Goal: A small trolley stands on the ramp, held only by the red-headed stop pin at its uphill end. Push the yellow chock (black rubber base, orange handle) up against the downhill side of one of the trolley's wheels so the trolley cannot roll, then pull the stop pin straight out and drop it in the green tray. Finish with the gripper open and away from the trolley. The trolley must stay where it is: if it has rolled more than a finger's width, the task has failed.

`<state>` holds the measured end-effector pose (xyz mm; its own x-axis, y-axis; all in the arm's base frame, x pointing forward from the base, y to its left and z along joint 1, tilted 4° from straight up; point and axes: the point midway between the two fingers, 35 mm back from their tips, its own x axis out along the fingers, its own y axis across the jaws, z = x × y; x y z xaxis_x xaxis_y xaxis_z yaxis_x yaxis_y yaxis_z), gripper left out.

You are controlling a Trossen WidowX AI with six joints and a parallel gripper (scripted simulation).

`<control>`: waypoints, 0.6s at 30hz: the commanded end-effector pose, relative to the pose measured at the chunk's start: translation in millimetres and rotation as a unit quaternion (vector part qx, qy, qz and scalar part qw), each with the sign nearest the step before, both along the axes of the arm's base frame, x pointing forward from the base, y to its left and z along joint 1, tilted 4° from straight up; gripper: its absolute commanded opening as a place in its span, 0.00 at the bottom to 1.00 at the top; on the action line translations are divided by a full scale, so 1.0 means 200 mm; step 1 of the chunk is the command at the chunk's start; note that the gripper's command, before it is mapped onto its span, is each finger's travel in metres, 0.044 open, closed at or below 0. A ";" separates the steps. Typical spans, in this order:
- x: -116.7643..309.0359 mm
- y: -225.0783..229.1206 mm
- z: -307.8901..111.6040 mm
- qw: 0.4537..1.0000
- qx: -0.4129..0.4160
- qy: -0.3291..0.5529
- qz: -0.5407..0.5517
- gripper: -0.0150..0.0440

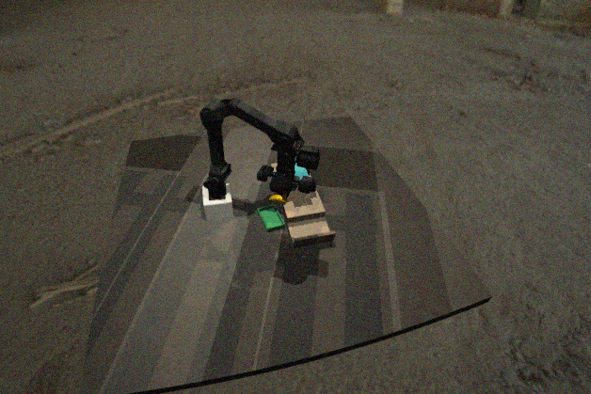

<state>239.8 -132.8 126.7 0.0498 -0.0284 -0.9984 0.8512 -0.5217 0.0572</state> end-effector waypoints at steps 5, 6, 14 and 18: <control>0.00 0.00 -0.01 0.991 0.020 0.001 -0.136 0.25; 0.00 -0.01 -0.01 0.988 0.023 0.001 -0.153 0.25; 0.00 -0.01 -0.01 0.956 0.040 0.002 -0.292 0.25; 0.00 -0.01 -0.01 0.932 0.048 0.003 -0.360 0.25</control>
